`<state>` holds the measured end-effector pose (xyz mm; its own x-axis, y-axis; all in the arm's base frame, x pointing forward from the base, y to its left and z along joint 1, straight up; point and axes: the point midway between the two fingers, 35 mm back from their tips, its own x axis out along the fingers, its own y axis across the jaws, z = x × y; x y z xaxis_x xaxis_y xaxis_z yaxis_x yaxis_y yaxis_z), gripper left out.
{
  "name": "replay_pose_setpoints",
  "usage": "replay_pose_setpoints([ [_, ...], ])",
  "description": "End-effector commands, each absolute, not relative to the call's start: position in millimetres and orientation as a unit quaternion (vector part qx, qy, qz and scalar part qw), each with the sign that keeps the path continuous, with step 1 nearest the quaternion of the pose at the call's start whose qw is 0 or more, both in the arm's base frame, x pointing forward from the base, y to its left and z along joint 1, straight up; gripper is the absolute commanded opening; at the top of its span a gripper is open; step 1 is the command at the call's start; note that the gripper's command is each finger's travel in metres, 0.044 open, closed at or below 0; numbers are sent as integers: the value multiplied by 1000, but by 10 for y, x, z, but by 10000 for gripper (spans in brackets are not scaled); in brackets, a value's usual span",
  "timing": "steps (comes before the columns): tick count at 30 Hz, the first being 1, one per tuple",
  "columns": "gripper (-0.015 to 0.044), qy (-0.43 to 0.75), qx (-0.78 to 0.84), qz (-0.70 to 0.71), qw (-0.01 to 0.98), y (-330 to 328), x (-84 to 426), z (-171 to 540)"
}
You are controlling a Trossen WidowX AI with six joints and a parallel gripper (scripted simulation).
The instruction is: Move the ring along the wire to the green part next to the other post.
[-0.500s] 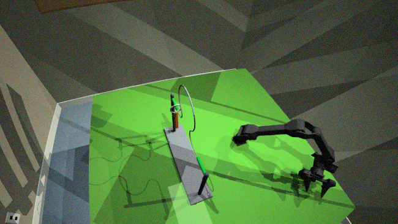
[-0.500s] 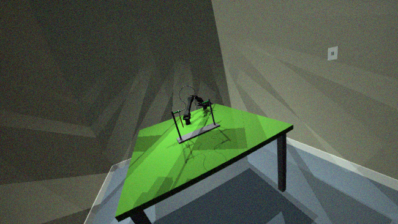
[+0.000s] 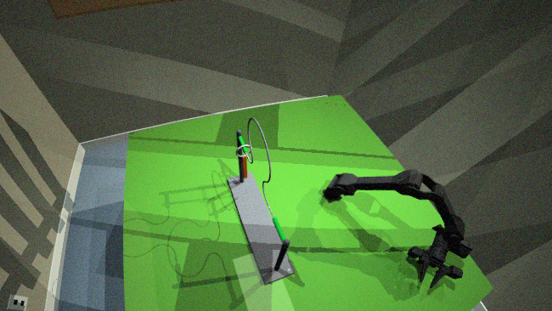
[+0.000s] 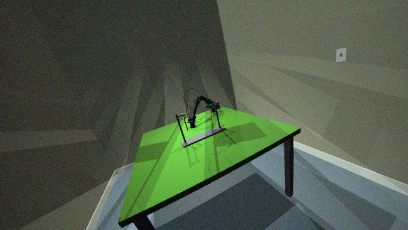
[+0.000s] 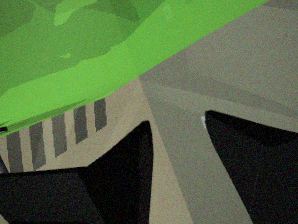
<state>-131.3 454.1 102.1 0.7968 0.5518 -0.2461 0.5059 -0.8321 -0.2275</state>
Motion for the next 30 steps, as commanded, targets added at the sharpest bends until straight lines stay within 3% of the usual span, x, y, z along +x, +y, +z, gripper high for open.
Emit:
replay_pose_setpoints([
  [1,160,-247,-946,180,111,4620,-1031,1037],
  [16,160,-112,-906,264,312,4883,406,1596],
  [30,160,-33,-820,272,502,4677,1816,2345],
])
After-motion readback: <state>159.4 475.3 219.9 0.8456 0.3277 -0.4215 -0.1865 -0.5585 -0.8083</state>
